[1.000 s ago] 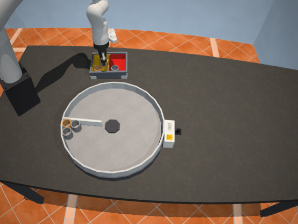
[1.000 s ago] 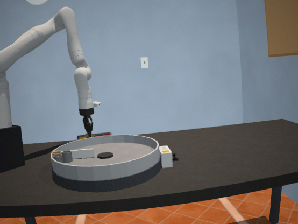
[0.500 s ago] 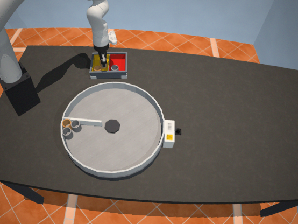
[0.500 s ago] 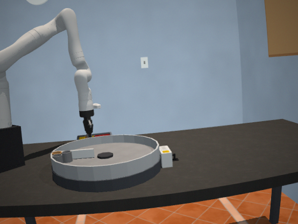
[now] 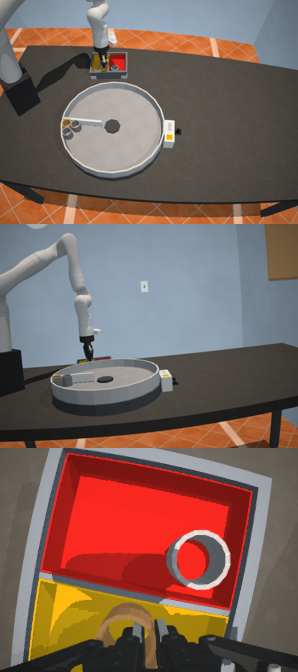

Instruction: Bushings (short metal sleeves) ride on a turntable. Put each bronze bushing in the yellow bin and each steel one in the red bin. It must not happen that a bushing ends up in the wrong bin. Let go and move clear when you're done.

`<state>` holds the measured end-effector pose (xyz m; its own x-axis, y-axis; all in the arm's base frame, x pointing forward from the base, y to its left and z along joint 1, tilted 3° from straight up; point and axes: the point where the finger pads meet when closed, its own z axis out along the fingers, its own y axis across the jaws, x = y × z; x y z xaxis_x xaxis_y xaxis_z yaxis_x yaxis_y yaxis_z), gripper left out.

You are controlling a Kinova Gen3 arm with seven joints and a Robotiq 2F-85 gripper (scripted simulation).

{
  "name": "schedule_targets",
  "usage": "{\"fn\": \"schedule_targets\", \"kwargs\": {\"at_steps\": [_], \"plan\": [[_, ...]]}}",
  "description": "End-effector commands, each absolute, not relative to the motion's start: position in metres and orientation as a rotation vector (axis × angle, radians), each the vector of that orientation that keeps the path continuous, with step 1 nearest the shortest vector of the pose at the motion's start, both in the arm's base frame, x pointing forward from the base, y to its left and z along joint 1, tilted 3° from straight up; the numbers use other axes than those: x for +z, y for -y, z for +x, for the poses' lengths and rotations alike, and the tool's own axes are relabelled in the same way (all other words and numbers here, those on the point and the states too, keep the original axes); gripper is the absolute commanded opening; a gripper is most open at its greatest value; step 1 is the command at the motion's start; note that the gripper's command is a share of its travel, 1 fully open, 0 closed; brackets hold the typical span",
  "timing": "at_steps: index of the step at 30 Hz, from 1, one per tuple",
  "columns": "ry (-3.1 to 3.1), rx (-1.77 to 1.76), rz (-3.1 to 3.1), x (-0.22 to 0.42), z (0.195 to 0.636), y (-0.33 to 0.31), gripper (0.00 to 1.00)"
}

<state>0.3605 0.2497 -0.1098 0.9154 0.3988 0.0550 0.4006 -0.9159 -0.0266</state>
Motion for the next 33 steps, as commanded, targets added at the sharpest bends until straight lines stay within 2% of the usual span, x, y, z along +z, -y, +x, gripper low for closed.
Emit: {"fn": "schedule_targets", "kwargs": {"at_steps": [1, 23, 24, 33], "plan": [[0.631, -0.074, -3.039, -0.1110, 0.3607, -0.2489, 0.00], [0.631, -0.074, -3.039, -0.1146, 0.3609, -0.2492, 0.00], [0.631, -0.074, -3.039, -0.1146, 0.3609, -0.2492, 0.19], [0.631, -0.074, -3.039, -0.1146, 0.3609, -0.2492, 0.19]]}}
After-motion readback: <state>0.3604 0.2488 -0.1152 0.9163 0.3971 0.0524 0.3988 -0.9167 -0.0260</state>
